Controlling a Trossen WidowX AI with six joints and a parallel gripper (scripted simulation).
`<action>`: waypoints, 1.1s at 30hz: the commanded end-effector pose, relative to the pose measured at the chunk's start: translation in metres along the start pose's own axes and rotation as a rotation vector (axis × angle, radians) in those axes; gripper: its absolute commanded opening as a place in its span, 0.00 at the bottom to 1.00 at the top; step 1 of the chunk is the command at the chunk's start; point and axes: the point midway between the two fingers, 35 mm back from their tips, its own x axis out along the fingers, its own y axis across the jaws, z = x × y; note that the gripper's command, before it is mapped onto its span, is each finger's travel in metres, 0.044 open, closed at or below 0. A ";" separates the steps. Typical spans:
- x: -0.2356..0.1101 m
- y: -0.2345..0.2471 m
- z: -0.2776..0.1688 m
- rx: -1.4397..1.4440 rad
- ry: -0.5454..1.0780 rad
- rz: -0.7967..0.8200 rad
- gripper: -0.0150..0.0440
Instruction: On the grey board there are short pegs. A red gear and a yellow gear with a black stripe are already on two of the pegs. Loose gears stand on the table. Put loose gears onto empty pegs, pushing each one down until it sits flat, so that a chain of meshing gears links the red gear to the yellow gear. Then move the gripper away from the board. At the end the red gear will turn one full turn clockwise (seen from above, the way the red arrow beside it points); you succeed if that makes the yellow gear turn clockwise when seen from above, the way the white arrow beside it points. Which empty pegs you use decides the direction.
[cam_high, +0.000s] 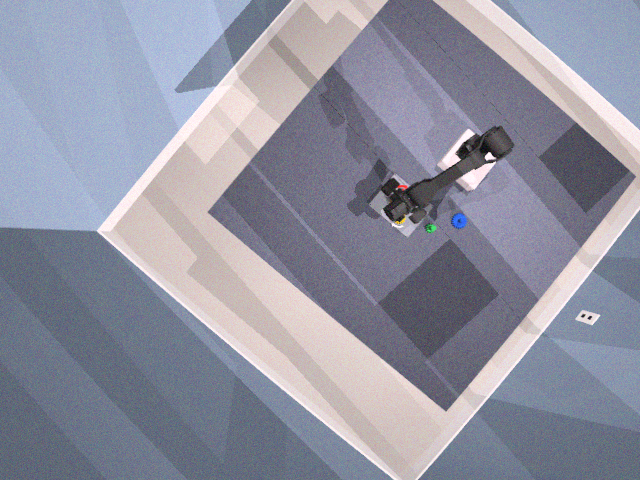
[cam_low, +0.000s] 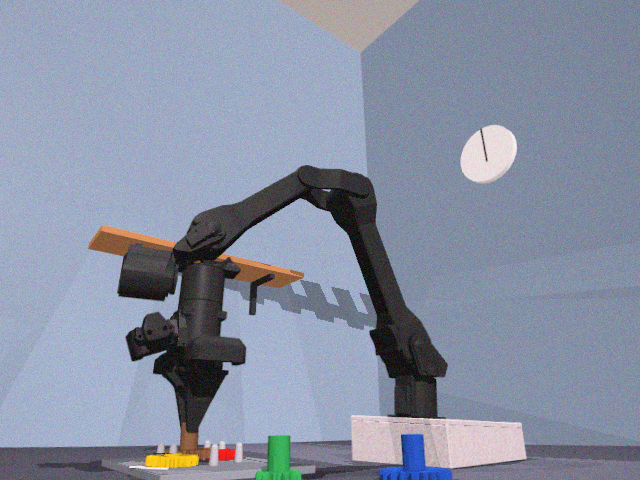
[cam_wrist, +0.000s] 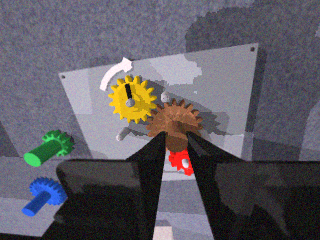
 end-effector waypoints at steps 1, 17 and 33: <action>0.001 0.000 0.000 -0.066 0.003 0.000 0.25; 0.003 0.000 -0.002 0.046 0.003 0.000 0.25; -0.029 0.000 -0.001 0.065 0.003 0.000 0.49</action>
